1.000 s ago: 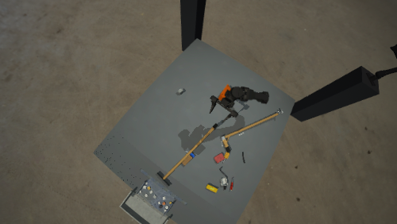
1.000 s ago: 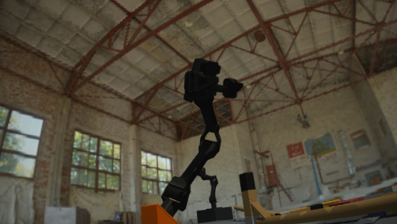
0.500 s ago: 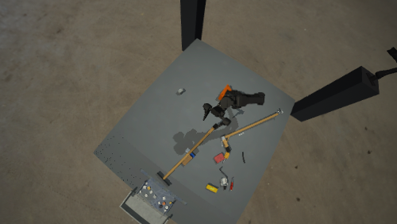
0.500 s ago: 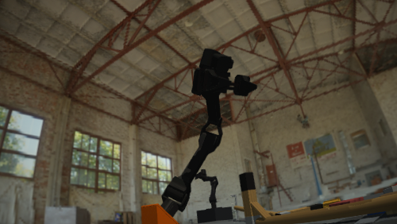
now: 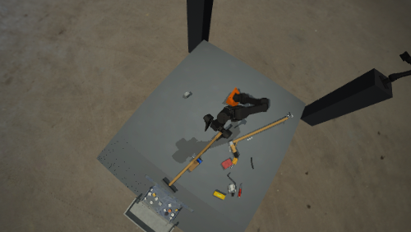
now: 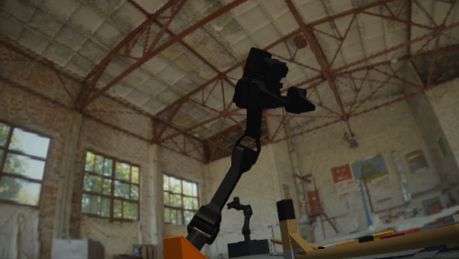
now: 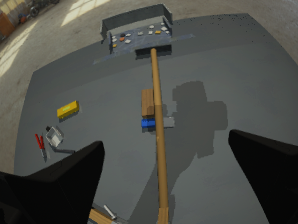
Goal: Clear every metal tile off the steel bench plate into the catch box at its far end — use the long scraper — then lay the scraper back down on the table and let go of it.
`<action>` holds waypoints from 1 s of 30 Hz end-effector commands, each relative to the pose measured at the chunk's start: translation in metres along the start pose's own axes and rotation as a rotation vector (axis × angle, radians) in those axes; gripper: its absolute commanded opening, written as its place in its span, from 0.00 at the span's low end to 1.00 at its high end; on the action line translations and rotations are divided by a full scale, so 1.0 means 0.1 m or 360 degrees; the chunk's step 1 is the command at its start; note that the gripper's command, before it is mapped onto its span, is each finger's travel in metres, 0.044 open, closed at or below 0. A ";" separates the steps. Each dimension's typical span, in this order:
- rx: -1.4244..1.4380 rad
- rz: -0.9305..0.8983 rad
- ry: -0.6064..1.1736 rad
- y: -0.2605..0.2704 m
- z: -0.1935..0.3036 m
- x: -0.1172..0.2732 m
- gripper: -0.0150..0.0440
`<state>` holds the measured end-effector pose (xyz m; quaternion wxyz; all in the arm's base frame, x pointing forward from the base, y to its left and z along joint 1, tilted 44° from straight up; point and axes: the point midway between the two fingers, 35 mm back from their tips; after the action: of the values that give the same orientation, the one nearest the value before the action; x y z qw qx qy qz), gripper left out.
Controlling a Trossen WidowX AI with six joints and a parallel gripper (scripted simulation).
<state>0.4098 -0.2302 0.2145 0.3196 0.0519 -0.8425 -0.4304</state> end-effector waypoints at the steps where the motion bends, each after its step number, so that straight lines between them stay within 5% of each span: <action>1: 0.0013 0.0013 0.0048 -0.01 0.00 -0.13 1.00; 30: 0.0087 0.0076 0.0537 -0.07 0.37 -1.35 1.00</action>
<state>0.4889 -0.1650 0.1326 0.4554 0.1089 -0.7917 -0.3923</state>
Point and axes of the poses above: the point midway between the two fingers, 35 mm back from their tips, its own x axis back along the fingers, its own y axis across the jaws, z = x × y, and after that the axes turned 1 degree about x, right-handed
